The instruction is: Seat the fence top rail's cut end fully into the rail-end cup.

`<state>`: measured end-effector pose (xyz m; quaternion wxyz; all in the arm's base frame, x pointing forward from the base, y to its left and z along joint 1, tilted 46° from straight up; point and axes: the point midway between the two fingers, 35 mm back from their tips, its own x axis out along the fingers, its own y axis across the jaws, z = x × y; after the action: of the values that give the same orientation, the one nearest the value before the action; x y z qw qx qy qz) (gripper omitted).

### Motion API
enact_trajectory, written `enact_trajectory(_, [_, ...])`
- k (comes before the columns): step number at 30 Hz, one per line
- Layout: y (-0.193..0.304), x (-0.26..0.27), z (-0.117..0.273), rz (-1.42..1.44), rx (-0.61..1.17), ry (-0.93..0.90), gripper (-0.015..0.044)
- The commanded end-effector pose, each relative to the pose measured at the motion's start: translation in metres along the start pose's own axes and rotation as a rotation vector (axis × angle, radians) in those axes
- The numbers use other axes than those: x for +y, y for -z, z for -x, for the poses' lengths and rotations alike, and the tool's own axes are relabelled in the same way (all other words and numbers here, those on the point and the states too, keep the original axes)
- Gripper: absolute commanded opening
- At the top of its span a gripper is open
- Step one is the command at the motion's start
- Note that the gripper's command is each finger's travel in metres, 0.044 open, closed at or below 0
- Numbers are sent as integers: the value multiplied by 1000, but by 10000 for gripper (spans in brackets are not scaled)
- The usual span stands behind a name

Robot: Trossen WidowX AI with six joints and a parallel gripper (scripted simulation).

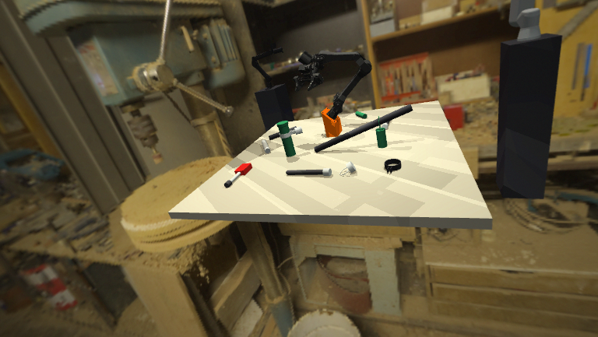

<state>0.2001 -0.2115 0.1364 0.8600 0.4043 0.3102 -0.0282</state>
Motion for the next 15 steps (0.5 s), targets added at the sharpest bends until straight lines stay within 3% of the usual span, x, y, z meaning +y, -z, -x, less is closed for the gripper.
enact_trajectory(1, [15,37,-31,120,148,-113,440])
enact_trajectory(8, [64,111,-71,349,436,-349,440])
enact_trajectory(15, [68,114,-75,410,464,-375,440])
